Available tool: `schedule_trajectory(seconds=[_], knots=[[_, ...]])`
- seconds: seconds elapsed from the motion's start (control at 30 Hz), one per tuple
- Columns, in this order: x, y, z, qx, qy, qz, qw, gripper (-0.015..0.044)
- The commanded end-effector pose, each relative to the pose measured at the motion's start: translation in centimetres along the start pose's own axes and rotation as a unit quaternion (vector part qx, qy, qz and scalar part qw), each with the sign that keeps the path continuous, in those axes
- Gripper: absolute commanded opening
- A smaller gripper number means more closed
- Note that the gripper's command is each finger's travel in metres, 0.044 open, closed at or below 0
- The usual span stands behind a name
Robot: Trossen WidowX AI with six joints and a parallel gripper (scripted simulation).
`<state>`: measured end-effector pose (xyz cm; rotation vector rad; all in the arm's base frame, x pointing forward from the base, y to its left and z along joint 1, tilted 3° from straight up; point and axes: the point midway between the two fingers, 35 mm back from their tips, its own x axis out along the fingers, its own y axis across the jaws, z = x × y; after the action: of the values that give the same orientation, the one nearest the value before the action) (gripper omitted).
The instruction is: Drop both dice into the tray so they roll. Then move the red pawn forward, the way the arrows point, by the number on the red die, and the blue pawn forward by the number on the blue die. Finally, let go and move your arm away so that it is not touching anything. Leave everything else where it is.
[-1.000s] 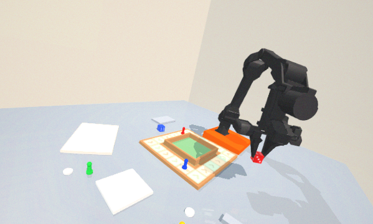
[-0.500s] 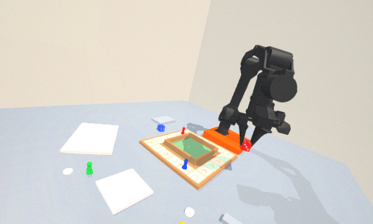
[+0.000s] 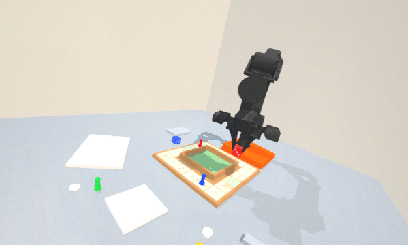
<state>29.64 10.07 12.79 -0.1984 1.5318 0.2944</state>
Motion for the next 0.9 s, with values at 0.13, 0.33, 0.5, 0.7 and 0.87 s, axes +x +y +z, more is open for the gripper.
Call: schedule_trajectory(seconds=[0.13, 0.33, 0.5, 0.7, 0.87], knots=[[1.0, -3.7, -1.7, 0.054, 0.002, -0.006, 0.999, 0.0], [1.6, -6.4, -3.3, 0.098, 0.002, -0.005, 0.995, 0.0], [2.1, -8.5, -4.8, 0.135, 0.003, -0.003, 0.991, 0.0], [2.4, -9.0, -5.2, 0.146, -0.022, -0.007, 0.989, 0.0], [2.6, -9.1, -4.9, 0.146, -0.105, -0.022, 0.983, 0.0]])
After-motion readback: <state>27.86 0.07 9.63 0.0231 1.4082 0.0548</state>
